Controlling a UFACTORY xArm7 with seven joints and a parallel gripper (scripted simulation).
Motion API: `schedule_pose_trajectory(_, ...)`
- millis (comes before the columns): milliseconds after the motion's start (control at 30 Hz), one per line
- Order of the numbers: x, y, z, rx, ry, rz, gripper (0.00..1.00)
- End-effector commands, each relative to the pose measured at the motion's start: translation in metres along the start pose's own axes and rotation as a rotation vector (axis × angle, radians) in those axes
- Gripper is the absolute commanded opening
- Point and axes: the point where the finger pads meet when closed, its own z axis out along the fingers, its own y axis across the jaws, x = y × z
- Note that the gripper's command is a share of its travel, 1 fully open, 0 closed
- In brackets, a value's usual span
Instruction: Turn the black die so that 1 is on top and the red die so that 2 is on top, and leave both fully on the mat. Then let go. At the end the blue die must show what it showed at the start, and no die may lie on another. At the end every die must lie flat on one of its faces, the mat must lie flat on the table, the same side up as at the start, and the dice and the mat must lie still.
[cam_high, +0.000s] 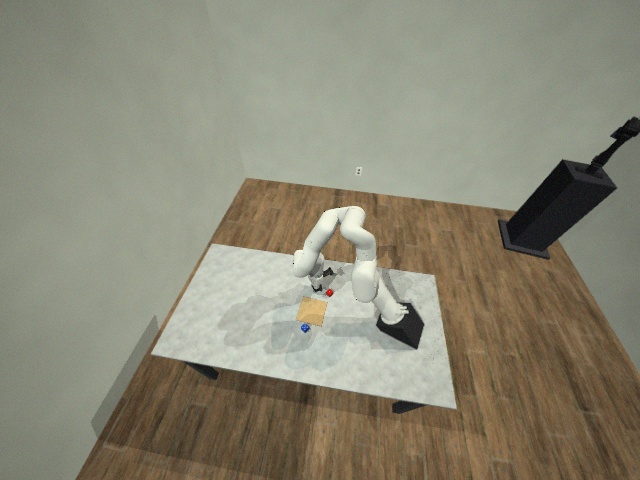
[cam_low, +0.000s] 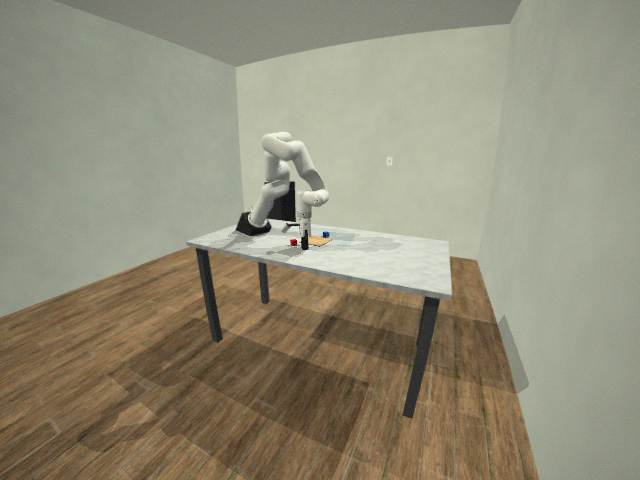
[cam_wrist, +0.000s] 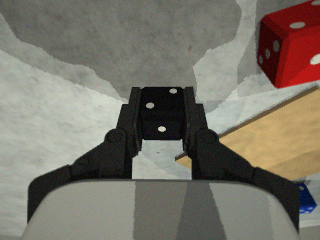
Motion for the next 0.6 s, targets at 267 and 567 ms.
schedule_pose_trajectory(267,-0.001,-0.001,-0.001,0.002,-0.001,0.000,0.27)
schedule_pose_trajectory(567,-0.001,-0.001,-0.029,0.002,-0.001,0.000,0.27)
